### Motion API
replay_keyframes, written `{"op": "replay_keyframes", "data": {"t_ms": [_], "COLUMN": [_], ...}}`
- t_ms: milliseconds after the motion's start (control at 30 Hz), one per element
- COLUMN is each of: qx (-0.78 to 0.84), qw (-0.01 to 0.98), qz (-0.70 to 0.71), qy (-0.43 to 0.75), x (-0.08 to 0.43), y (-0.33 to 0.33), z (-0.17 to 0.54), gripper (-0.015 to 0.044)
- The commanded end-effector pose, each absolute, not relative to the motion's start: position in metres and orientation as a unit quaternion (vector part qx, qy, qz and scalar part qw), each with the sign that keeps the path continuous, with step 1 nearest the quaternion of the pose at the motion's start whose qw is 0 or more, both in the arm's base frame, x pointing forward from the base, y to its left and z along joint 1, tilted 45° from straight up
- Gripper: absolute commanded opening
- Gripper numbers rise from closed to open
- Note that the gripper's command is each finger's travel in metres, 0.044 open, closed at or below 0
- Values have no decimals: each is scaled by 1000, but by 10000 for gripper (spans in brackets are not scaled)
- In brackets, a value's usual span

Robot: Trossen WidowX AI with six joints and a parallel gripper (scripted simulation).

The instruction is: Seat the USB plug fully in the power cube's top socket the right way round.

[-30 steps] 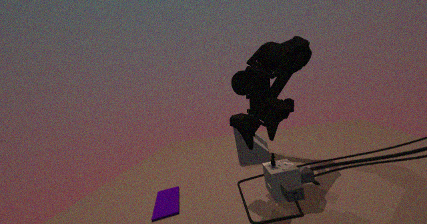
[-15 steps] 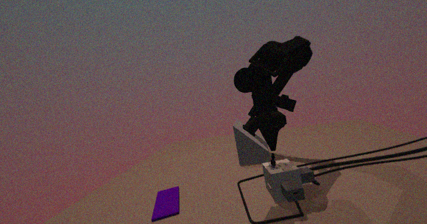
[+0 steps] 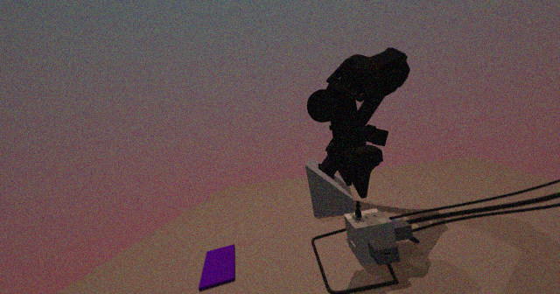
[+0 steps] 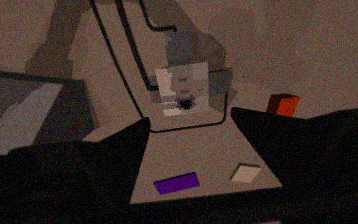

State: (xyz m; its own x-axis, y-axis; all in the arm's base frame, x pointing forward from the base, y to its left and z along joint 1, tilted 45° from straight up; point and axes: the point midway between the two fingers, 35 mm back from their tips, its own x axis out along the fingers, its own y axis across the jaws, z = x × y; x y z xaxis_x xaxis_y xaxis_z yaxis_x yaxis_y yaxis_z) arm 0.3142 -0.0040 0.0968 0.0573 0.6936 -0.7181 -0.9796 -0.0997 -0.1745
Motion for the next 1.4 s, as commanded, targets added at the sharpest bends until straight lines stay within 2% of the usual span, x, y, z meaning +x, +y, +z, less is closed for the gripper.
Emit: {"op": "replay_keyframes", "data": {"t_ms": [0,1133,1367], "qx": [-347,-347,-351], "qw": [639,639,637], "qz": [656,656,656], "qy": [202,202,201], "x": [314,315,316], "y": [-1,18,16], "z": [95,76,77], "gripper": [440,440,256]}}
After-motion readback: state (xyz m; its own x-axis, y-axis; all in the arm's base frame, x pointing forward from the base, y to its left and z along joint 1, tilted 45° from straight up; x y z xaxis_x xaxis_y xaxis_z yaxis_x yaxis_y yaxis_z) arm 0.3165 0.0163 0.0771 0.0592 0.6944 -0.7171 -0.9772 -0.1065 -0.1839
